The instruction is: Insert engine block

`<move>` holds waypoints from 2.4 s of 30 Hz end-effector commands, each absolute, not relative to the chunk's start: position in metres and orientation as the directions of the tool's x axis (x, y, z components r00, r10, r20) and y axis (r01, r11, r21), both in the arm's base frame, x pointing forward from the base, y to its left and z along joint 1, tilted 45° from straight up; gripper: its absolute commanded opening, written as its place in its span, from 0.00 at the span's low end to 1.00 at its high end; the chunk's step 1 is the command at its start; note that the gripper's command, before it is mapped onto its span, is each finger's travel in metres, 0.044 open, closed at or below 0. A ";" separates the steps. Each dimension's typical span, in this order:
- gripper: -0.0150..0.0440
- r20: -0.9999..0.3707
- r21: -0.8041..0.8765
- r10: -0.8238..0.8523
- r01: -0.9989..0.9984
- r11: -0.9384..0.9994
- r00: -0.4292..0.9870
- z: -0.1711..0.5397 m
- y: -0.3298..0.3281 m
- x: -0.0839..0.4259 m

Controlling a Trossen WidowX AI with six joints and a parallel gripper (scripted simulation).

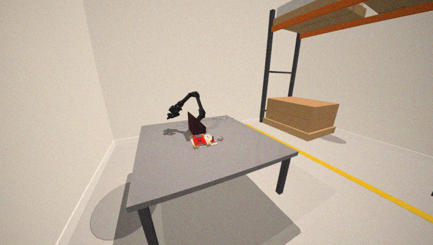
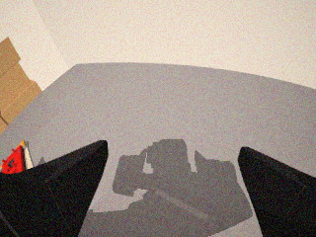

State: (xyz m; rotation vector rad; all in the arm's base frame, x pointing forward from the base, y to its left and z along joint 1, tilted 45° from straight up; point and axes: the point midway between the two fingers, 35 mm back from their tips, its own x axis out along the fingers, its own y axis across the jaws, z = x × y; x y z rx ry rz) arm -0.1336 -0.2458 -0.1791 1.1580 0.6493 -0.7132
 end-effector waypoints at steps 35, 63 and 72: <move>1.00 -0.836 0.494 0.398 0.203 0.845 0.378 -0.194 -0.259 -0.112; 1.00 -0.741 0.550 0.670 -0.607 0.574 -0.039 -0.180 -0.279 -0.106; 1.00 -0.733 0.551 0.677 -0.640 0.536 -0.064 -0.178 -0.280 -0.106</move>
